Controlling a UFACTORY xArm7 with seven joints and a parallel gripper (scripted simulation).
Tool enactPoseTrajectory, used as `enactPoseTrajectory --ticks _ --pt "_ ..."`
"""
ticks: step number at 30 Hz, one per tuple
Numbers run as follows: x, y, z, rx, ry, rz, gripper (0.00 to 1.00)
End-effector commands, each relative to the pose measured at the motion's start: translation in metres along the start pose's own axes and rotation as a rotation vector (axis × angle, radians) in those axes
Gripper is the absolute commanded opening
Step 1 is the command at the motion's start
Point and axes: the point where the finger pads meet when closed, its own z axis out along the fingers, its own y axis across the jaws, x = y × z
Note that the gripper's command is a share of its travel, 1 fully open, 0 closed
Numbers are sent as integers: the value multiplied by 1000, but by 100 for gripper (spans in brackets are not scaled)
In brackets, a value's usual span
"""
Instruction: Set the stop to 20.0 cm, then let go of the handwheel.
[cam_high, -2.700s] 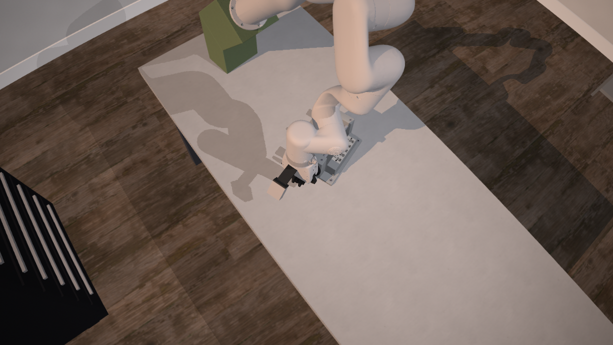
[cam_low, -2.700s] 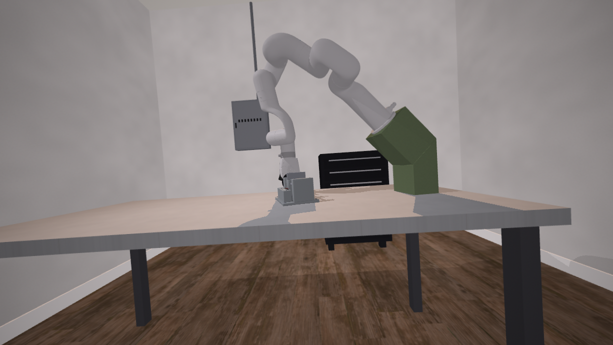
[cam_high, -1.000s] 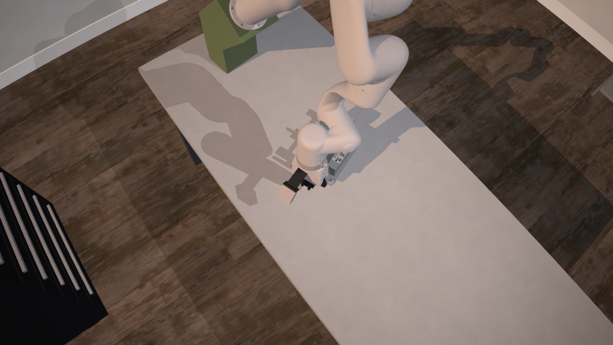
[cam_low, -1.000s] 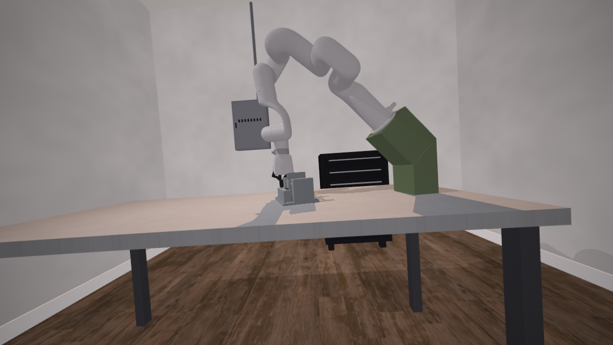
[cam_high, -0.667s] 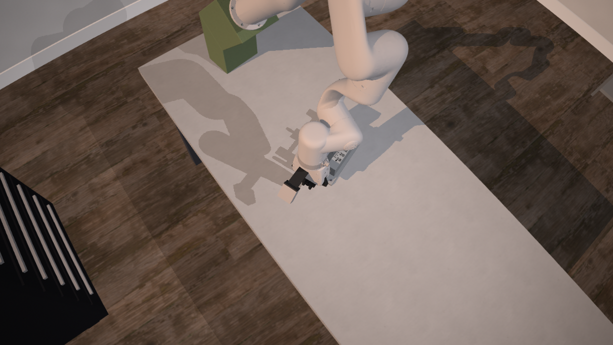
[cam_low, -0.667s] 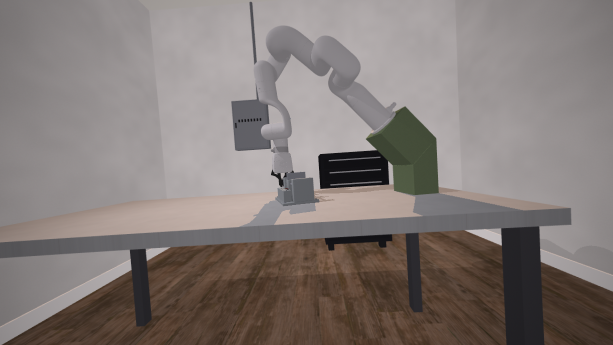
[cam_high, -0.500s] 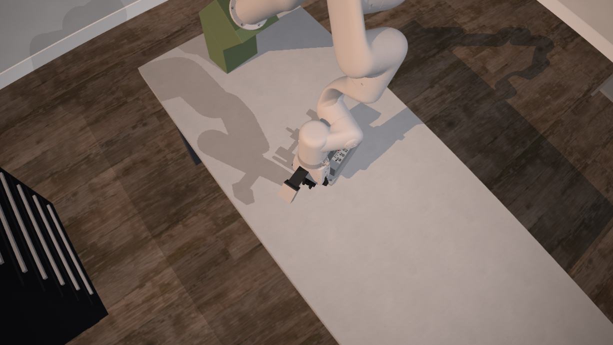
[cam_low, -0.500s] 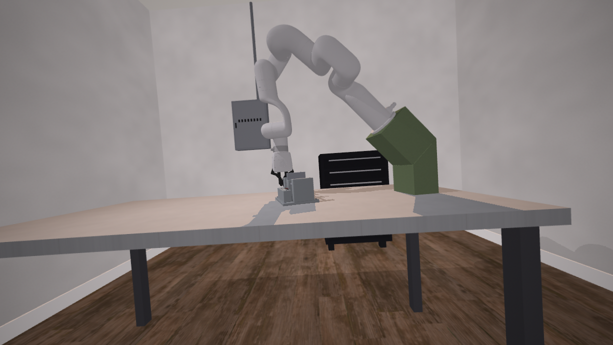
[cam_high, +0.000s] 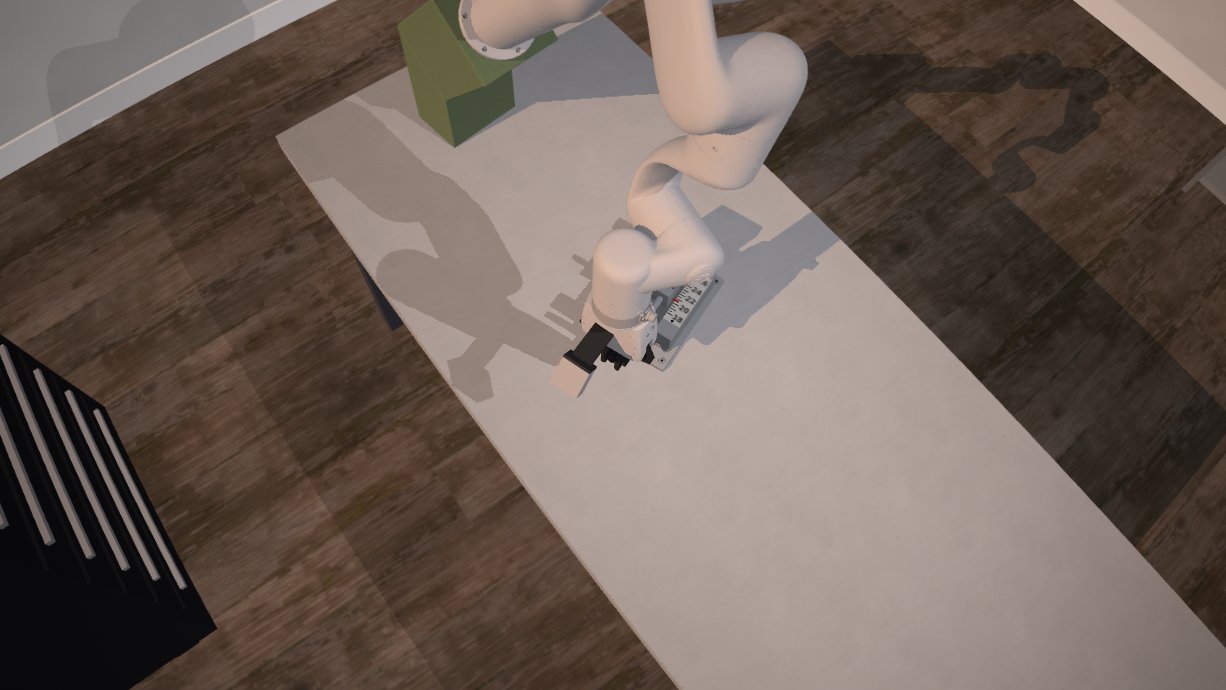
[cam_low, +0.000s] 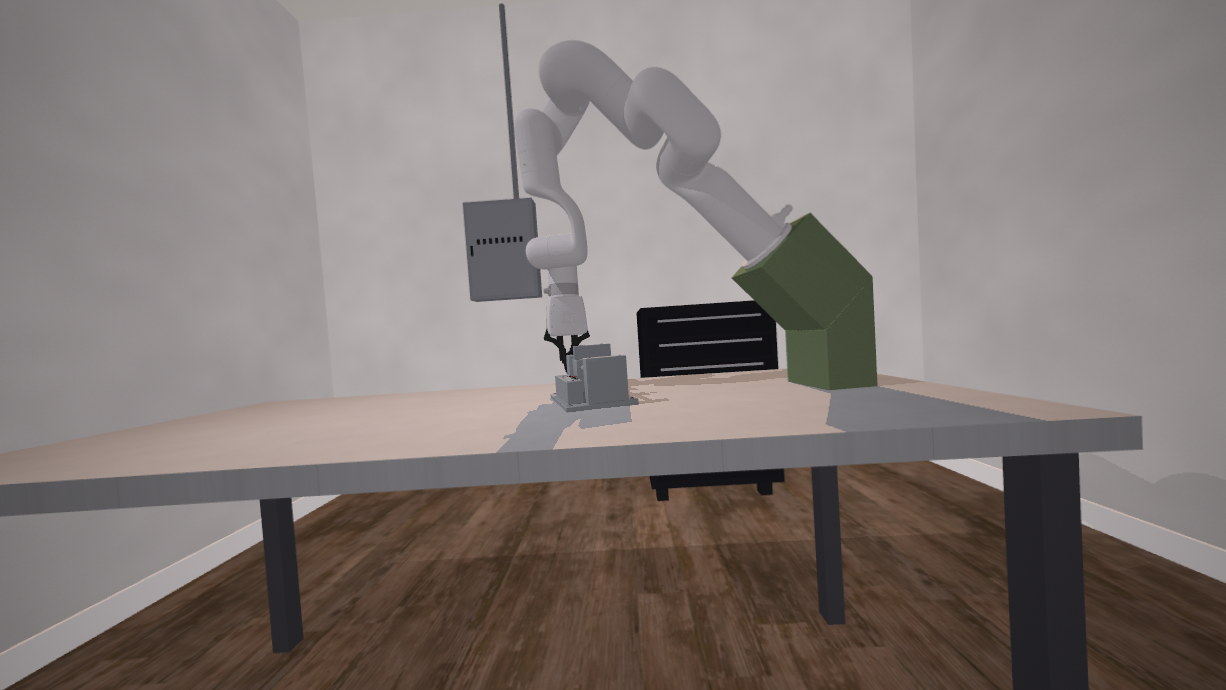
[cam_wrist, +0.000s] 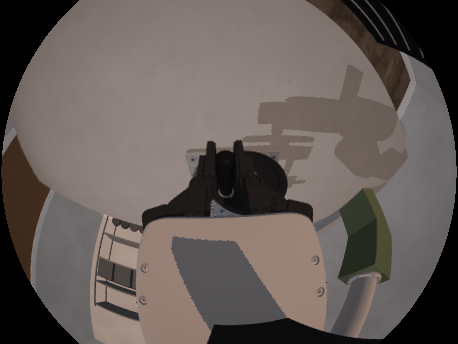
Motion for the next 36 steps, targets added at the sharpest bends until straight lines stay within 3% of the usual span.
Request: enactPoseTrajectory --ticks 1,14,36 --pt "1 3 -4 -1 2 2 6" --pt "1 25 -14 -1 2 2 6" --pt "1 46 -7 -1 2 2 6"
